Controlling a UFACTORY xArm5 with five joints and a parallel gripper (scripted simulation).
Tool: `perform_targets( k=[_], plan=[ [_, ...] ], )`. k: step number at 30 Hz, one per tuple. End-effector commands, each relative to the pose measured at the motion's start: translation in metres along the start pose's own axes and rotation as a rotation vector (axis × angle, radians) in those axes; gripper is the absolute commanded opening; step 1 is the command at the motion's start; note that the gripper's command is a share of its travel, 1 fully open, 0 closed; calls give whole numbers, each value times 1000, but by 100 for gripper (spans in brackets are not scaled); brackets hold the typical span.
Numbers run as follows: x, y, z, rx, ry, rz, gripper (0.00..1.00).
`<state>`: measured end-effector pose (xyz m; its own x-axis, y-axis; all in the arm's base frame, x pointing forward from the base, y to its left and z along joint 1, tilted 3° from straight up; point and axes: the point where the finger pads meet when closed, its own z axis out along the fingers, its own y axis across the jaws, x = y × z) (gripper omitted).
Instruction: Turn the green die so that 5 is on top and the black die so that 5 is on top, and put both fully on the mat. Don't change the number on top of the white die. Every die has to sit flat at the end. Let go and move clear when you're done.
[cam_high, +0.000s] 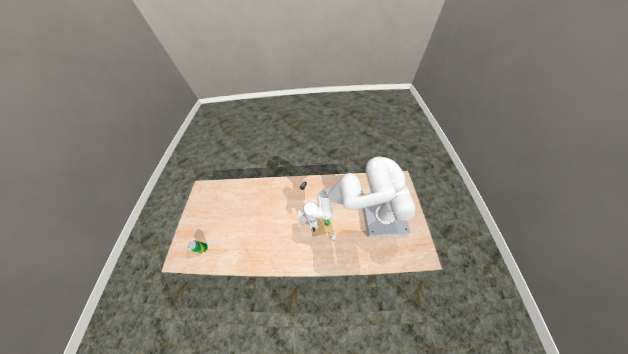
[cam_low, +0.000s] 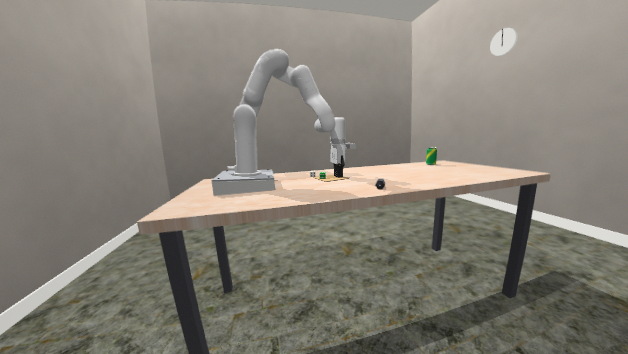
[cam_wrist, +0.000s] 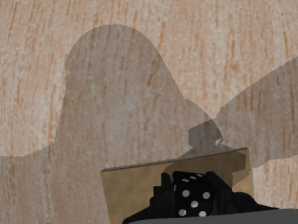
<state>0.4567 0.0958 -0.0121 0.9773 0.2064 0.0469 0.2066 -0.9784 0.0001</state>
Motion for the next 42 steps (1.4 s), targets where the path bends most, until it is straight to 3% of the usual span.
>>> perform_targets(
  k=[1, 8, 24, 31, 42],
  plan=[
    [1, 0, -1, 0, 4, 0, 35],
    [1, 0, -1, 0, 4, 0, 47],
    [1, 0, -6, 0, 4, 0, 47],
    [1, 0, -24, 0, 4, 0, 47],
    [1, -1, -80, 0, 4, 0, 47]
  ],
)
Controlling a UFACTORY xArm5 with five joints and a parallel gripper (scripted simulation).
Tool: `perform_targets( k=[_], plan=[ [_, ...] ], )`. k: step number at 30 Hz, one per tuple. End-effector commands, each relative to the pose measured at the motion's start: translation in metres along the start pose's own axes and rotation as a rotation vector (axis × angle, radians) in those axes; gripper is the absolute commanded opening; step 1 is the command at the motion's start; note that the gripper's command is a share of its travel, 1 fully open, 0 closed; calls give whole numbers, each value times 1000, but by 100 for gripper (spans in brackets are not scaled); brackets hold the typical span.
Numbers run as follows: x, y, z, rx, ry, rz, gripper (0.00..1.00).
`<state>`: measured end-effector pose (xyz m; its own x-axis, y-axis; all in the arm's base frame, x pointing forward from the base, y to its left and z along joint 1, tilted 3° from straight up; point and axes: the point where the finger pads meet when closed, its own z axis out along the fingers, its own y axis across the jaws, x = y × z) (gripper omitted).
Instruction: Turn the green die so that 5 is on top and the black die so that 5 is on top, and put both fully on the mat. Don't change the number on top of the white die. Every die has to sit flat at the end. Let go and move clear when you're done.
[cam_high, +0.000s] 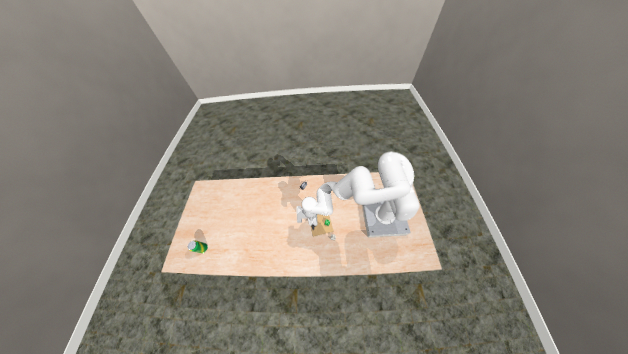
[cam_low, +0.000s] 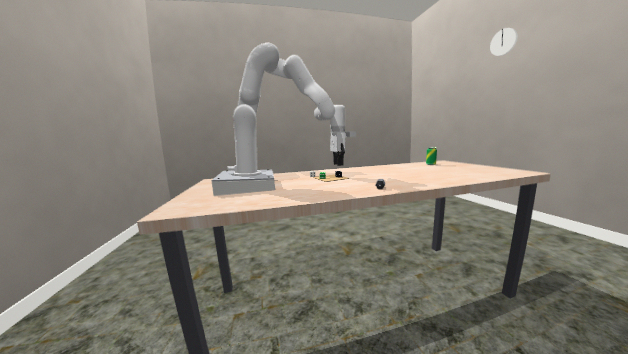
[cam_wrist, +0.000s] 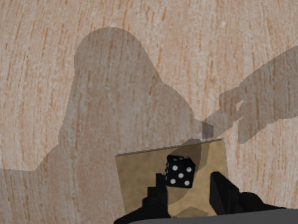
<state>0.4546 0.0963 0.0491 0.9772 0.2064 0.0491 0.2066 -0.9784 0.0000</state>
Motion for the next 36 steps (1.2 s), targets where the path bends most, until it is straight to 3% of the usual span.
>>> perform_targets(
  k=[1, 10, 11, 36],
  plan=[
    [0, 0, -22, 0, 1, 0, 47],
    [0, 0, -30, 0, 1, 0, 47],
    [0, 0, -30, 0, 1, 0, 100],
    [0, -1, -35, 0, 1, 0, 100]
  ],
)
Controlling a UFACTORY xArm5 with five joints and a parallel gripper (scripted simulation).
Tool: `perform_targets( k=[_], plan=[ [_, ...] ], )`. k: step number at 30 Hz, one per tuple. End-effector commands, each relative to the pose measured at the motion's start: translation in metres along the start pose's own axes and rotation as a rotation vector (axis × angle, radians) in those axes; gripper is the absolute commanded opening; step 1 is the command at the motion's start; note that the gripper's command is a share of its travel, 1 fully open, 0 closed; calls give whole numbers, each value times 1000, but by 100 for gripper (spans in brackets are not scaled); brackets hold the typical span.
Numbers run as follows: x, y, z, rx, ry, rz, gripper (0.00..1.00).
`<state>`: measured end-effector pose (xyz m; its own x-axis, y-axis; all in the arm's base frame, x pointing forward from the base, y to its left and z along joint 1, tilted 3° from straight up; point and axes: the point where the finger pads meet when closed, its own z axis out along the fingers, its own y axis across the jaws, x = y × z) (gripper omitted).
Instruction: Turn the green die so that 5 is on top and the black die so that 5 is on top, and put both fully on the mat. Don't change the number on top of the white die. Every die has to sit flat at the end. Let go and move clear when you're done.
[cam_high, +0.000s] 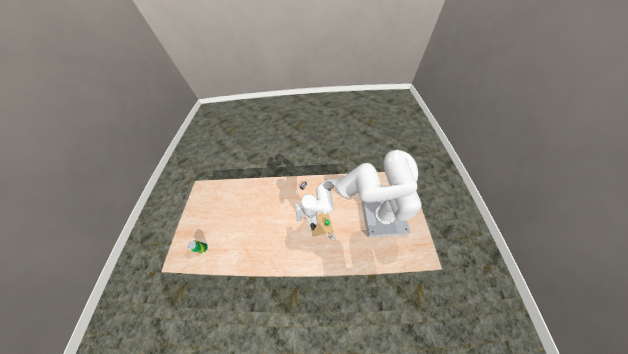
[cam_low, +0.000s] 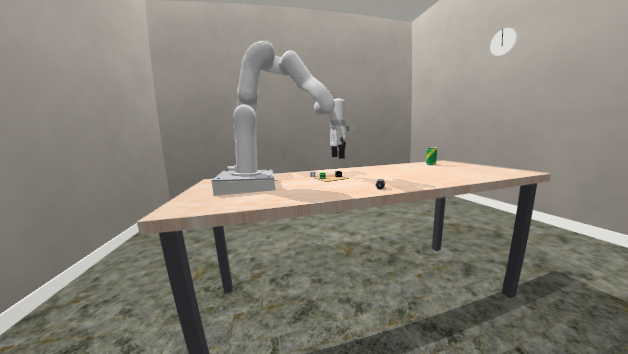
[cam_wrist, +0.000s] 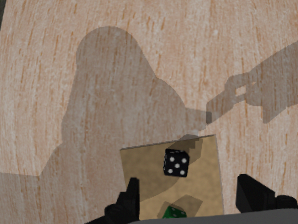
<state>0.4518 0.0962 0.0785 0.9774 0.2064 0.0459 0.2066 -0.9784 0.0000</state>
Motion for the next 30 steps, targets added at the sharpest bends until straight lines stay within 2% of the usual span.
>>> perform_targets(
  k=[1, 5, 19, 30],
  plan=[
    [2, 0, -8, 0, 5, 0, 100],
    [2, 0, -14, 0, 5, 0, 100],
    [1, -1, -77, 0, 5, 0, 100],
    [1, -1, -84, 0, 5, 0, 100]
  ],
)
